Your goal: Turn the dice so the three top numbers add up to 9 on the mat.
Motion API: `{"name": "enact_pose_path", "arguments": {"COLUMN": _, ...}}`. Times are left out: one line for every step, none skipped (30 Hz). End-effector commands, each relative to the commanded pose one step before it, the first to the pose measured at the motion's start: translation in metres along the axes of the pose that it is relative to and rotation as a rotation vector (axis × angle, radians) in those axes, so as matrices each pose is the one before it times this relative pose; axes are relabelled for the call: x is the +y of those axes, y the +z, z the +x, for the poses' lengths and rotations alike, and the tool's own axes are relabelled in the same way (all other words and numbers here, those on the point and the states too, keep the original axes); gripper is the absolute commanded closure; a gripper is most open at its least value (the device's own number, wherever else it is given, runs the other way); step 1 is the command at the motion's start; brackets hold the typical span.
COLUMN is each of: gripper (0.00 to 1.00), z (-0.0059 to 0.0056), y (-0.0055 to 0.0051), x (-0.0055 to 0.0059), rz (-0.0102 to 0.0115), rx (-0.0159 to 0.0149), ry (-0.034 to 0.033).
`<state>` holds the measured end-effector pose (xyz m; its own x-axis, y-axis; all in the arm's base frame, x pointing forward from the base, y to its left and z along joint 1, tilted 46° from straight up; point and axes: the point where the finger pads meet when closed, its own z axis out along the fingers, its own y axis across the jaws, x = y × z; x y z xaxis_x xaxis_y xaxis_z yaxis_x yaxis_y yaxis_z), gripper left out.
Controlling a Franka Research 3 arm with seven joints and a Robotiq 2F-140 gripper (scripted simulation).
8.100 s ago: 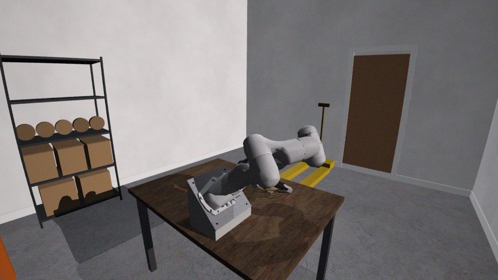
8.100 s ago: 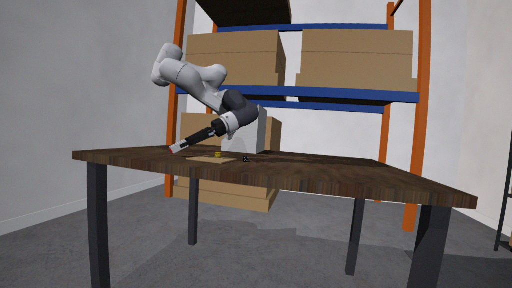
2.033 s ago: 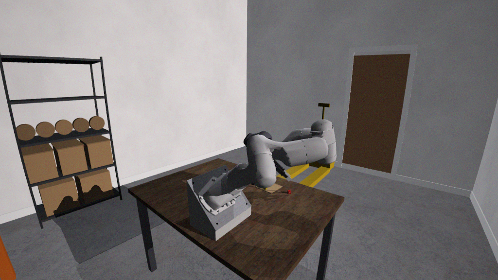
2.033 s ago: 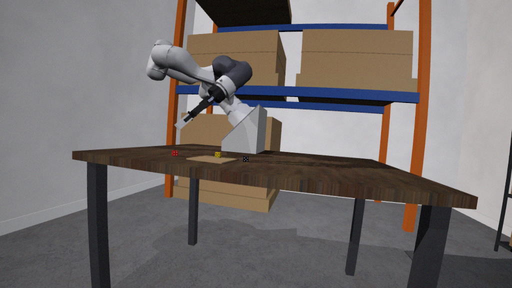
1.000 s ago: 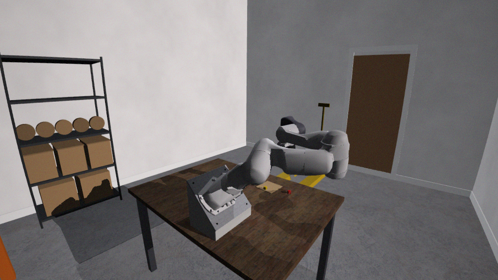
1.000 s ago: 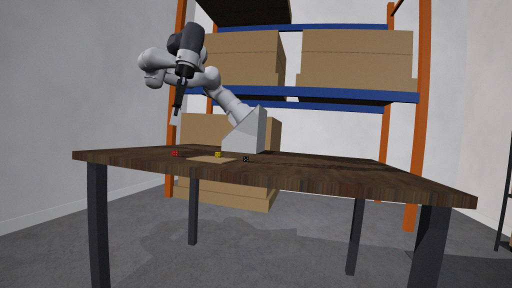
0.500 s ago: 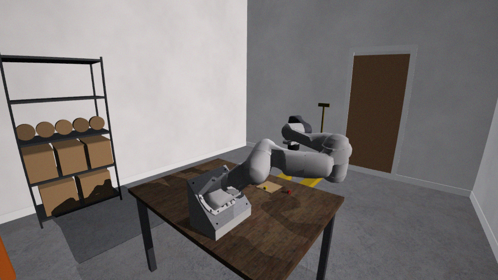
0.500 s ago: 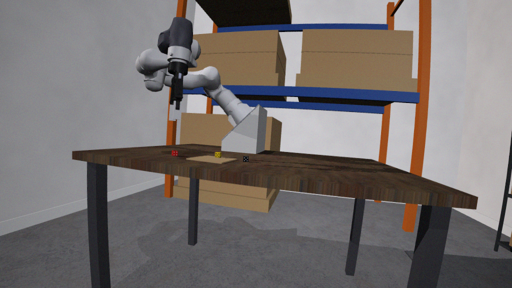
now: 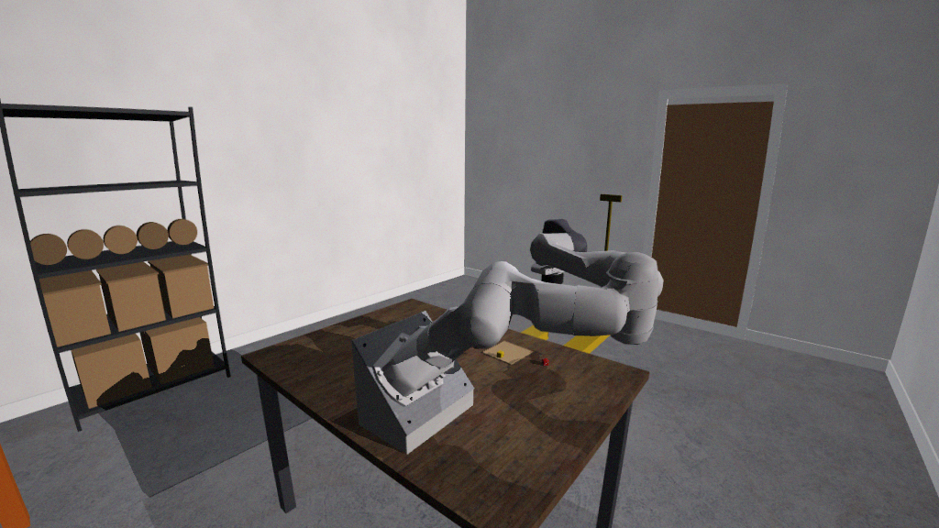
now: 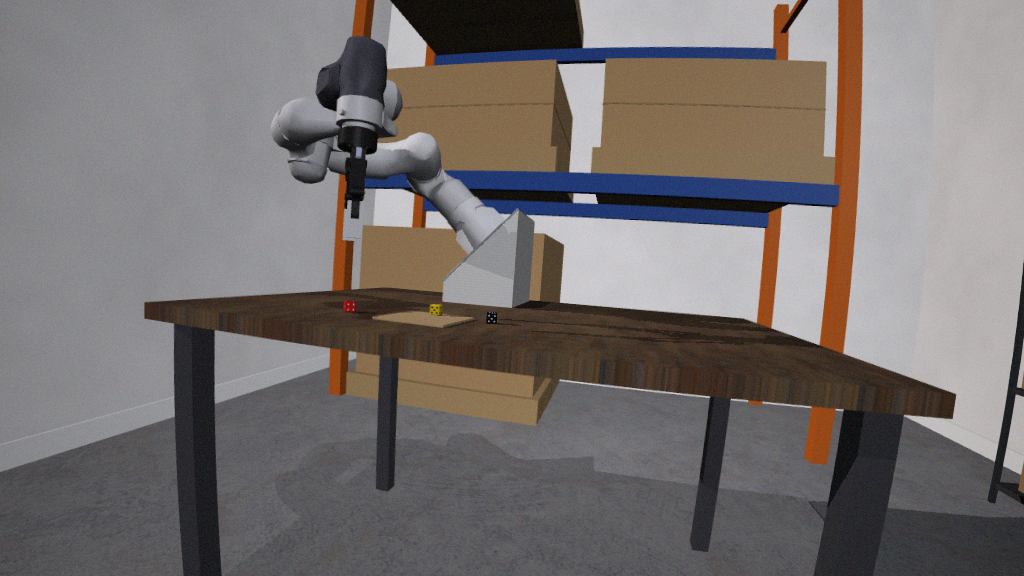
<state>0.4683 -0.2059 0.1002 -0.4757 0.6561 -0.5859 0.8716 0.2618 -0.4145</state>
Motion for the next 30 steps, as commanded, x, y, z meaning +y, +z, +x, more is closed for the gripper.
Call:
{"name": "enact_pose_path", "arguments": {"gripper": 0.0, "z": 0.00351, "y": 0.00079, "x": 0.00176, "rz": -0.00028, "rx": 0.00102, "ry": 0.17195}}
{"name": "enact_pose_path", "arguments": {"gripper": 0.0, "z": 0.0, "y": 0.0, "x": 0.0, "rz": 0.0, "rx": 0.0, "ry": 0.0}}
{"name": "enact_pose_path", "arguments": {"gripper": 0.0, "z": 0.0, "y": 0.0, "x": 0.0, "rz": 0.0, "rx": 0.0, "ry": 0.0}}
{"name": "enact_pose_path", "arguments": {"gripper": 0.0, "z": 0.00099, "y": 0.00096, "x": -0.00012, "rz": 0.00132, "rx": 0.00003, "ry": 0.04481}}
{"name": "enact_pose_path", "arguments": {"gripper": 0.0, "z": 0.00034, "y": 0.00034, "x": -0.00006, "rz": 0.00047, "rx": -0.00001, "ry": 0.01598}}
{"name": "enact_pose_path", "arguments": {"gripper": 0.0, "z": 0.00006, "y": 0.00006, "x": -0.00001, "rz": 0.00009, "rx": 0.0, "ry": 0.00296}}
{"name": "enact_pose_path", "arguments": {"gripper": 0.0, "z": 0.00058, "y": 0.00058, "x": -0.00011, "rz": 0.0008, "rx": -0.00004, "ry": 0.02759}}
{"name": "enact_pose_path", "arguments": {"gripper": 0.0, "z": 0.00032, "y": 0.00032, "x": -0.00007, "rz": 0.00044, "rx": -0.00003, "ry": 0.01547}}
{"name": "enact_pose_path", "arguments": {"gripper": 0.0, "z": 0.00033, "y": 0.00034, "x": -0.00008, "rz": 0.00047, "rx": -0.00004, "ry": 0.01639}}
{"name": "enact_pose_path", "arguments": {"gripper": 0.0, "z": 0.00022, "y": 0.00023, "x": -0.00006, "rz": 0.00032, "rx": -0.00004, "ry": 0.01121}}
{"name": "enact_pose_path", "arguments": {"gripper": 0.0, "z": 0.00038, "y": 0.0004, "x": -0.00011, "rz": 0.00054, "rx": -0.00007, "ry": 0.01937}}
{"name": "enact_pose_path", "arguments": {"gripper": 0.0, "z": 0.00032, "y": 0.00034, "x": -0.0001, "rz": 0.00045, "rx": -0.00007, "ry": 0.01635}}
{"name": "enact_pose_path", "arguments": {"gripper": 0.0, "z": 0.00031, "y": 0.00033, "x": -0.0001, "rz": 0.00045, "rx": -0.00008, "ry": 0.01633}}
{"name": "enact_pose_path", "arguments": {"gripper": 0.0, "z": 0.0003, "y": 0.00032, "x": -0.0001, "rz": 0.00043, "rx": -0.00009, "ry": 0.01592}}
{"name": "enact_pose_path", "arguments": {"gripper": 0.0, "z": 0.00018, "y": 0.00019, "x": -0.00007, "rz": 0.00026, "rx": -0.00006, "ry": 0.00956}}
{"name": "enact_pose_path", "arguments": {"gripper": 0.0, "z": 0.00038, "y": 0.00043, "x": -0.00015, "rz": 0.00056, "rx": -0.00013, "ry": 0.02105}}
{"name": "enact_pose_path", "arguments": {"gripper": 0.0, "z": 0.0003, "y": 0.00034, "x": -0.00012, "rz": 0.00044, "rx": -0.00012, "ry": 0.01679}}
{"name": "enact_pose_path", "arguments": {"gripper": 0.0, "z": 0.00028, "y": 0.00032, "x": -0.00012, "rz": 0.00041, "rx": -0.00012, "ry": 0.01596}}
{"name": "enact_pose_path", "arguments": {"gripper": 0.0, "z": 0.0, "y": 0.0, "x": 0.0, "rz": 0.0, "rx": 0.0, "ry": 0.0}}
{"name": "enact_pose_path", "arguments": {"gripper": 0.0, "z": 0.0, "y": 0.0, "x": 0.0, "rz": 0.0, "rx": 0.0, "ry": 0.0}}
{"name": "enact_pose_path", "arguments": {"gripper": 0.0, "z": 0.00052, "y": 0.00061, "x": -0.00024, "rz": 0.00078, "rx": -0.00025, "ry": 0.03048}}
{"name": "enact_pose_path", "arguments": {"gripper": 0.0, "z": 0.00046, "y": 0.00056, "x": -0.00024, "rz": 0.00071, "rx": -0.00026, "ry": 0.02838}}
{"name": "enact_pose_path", "arguments": {"gripper": 0.0, "z": 0.00025, "y": 0.00031, "x": -0.00014, "rz": 0.00038, "rx": -0.00015, "ry": 0.01562}}
{"name": "enact_pose_path", "arguments": {"gripper": 0.0, "z": 0.00025, "y": 0.00031, "x": -0.00014, "rz": 0.00039, "rx": -0.00016, "ry": 0.01611}}
{"name": "enact_pose_path", "arguments": {"gripper": 0.0, "z": 0.00025, "y": 0.00032, "x": -0.00015, "rz": 0.00039, "rx": -0.00017, "ry": 0.01635}}
{"name": "enact_pose_path", "arguments": {"gripper": 0.0, "z": 0.00021, "y": 0.00028, "x": -0.00013, "rz": 0.00034, "rx": -0.00016, "ry": 0.01443}}
{"name": "enact_pose_path", "arguments": {"gripper": 0.0, "z": 0.00024, "y": 0.00032, "x": -0.00016, "rz": 0.00038, "rx": -0.00019, "ry": 0.0167}}
{"name": "enact_pose_path", "arguments": {"gripper": 0.0, "z": 0.00023, "y": 0.00031, "x": -0.00016, "rz": 0.00037, "rx": -0.00019, "ry": 0.01635}}
{"name": "enact_pose_path", "arguments": {"gripper": 0.0, "z": 0.00022, "y": 0.00031, "x": -0.00016, "rz": 0.00036, "rx": -0.00019, "ry": 0.01605}}
{"name": "enact_pose_path", "arguments": {"gripper": 0.0, "z": 0.00022, "y": 0.00031, "x": -0.00016, "rz": 0.00036, "rx": -0.00021, "ry": 0.01655}}
